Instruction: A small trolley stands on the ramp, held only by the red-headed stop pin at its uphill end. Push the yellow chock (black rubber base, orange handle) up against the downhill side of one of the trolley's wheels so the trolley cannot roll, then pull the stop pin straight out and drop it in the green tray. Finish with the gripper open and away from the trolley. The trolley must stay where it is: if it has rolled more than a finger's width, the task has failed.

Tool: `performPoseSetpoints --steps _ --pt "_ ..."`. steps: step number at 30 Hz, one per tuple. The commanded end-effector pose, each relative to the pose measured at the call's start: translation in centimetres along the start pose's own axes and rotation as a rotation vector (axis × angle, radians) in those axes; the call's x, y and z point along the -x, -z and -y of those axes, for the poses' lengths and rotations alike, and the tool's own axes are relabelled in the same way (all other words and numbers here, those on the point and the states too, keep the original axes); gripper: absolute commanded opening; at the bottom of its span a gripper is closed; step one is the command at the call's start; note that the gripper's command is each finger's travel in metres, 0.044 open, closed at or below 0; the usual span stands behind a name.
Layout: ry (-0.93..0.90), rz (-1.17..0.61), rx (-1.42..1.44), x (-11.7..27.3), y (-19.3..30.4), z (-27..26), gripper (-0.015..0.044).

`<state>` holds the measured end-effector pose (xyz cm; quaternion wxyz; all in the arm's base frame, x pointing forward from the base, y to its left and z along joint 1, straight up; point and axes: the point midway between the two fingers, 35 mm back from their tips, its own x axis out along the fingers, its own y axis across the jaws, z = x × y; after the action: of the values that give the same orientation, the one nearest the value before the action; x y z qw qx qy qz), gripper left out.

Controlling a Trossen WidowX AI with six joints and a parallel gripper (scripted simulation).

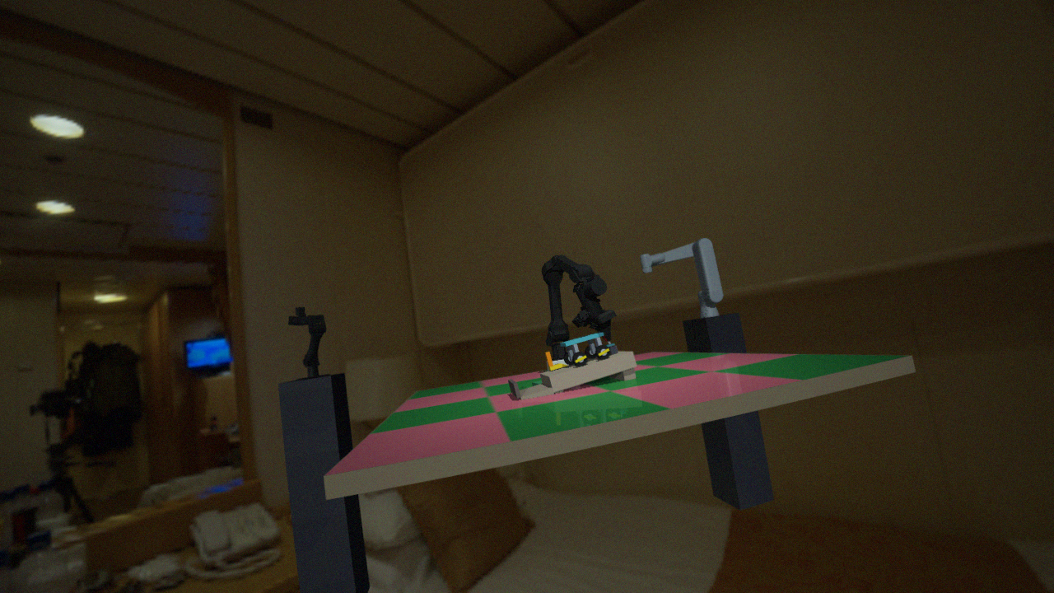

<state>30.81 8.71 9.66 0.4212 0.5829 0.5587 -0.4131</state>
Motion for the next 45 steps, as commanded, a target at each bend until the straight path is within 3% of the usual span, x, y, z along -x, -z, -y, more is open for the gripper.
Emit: performPoseSetpoints --steps 1,45 --pt "-0.001 0.0 0.001 0.0 0.0 0.0 0.0012" --pt "0.0 -0.001 -0.004 3.1 0.3 0.1 0.0"
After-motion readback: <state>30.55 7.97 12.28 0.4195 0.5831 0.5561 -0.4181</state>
